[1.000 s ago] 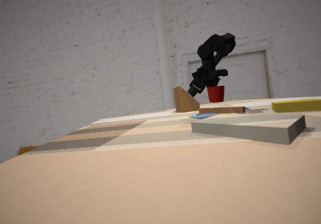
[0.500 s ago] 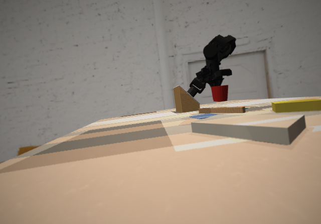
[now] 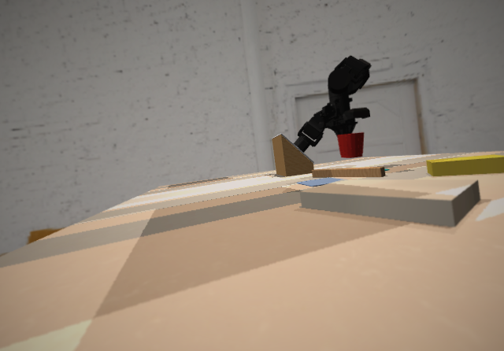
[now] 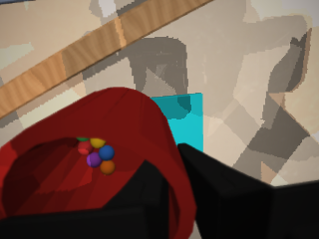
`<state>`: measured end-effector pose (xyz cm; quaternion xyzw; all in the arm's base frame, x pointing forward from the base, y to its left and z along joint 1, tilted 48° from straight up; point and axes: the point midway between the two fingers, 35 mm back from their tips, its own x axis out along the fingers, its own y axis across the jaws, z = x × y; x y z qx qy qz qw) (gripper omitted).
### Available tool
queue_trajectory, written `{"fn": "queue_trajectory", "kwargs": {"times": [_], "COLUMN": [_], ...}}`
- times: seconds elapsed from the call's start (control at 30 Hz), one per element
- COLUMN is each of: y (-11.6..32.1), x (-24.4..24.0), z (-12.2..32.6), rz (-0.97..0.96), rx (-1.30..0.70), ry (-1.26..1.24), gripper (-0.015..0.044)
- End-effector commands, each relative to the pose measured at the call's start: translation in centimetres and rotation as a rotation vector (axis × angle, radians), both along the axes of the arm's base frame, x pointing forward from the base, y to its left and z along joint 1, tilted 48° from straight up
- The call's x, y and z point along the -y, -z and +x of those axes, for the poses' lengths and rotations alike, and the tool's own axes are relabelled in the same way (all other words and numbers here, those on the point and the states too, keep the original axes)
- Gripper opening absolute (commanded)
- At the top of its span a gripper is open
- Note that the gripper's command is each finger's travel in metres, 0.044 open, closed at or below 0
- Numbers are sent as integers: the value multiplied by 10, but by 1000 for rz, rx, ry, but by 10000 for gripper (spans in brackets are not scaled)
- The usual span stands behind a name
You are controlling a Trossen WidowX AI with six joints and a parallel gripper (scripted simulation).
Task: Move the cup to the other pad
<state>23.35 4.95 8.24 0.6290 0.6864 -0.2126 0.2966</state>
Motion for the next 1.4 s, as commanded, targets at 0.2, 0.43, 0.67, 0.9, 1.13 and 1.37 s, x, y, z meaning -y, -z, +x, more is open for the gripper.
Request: {"fn": "queue_trajectory", "kwargs": {"times": [0.2, 0.43, 0.67, 0.9, 1.13, 1.37], "y": [-13, -22, -31, -29, -23, -18], "x": [-11, -18, -25, -29, -34, -40], "z": [-10, -17, -24, -25, -25, -25], "rz": [4, 4, 5, 5, 4, 4], "rx": [-3, -3, -4, -4, -3, -3], "ry": [4, 4, 4, 4, 4, 4], "gripper": [0, 0, 0, 0, 0, 0]}}
